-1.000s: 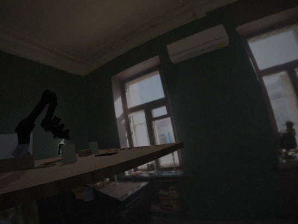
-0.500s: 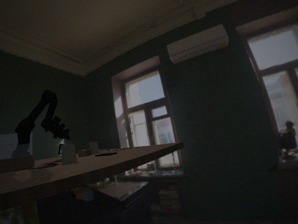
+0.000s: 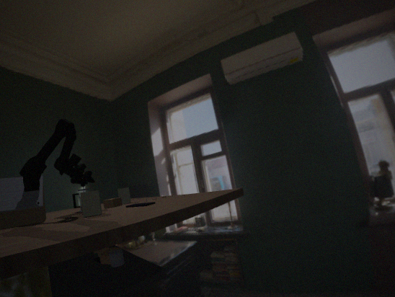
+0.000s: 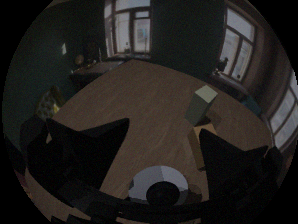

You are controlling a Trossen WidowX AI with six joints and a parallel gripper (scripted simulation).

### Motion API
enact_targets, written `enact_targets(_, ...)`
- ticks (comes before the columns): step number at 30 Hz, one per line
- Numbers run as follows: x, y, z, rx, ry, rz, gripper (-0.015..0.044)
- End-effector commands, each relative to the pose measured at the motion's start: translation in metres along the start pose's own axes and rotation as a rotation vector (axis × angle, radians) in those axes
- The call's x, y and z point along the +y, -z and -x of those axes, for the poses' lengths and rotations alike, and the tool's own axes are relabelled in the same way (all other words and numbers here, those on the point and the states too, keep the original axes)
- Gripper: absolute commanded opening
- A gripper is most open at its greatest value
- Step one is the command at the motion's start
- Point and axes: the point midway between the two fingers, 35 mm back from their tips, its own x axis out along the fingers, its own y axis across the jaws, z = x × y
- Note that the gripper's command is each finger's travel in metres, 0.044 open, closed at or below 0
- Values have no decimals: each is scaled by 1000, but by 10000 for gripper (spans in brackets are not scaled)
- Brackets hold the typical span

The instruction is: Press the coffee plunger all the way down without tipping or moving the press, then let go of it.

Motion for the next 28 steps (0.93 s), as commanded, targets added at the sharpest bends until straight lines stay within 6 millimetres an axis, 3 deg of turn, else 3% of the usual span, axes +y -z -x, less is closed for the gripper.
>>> enact_targets(1,0,1,0,4,2,1,440)
enact_targets(9,5,-19,12,-36,-18,15,440)
enact_targets(20,-4,-37,88,23,-1,5,440)
enact_targets(28,-5,-36,90,24,5,2,440)
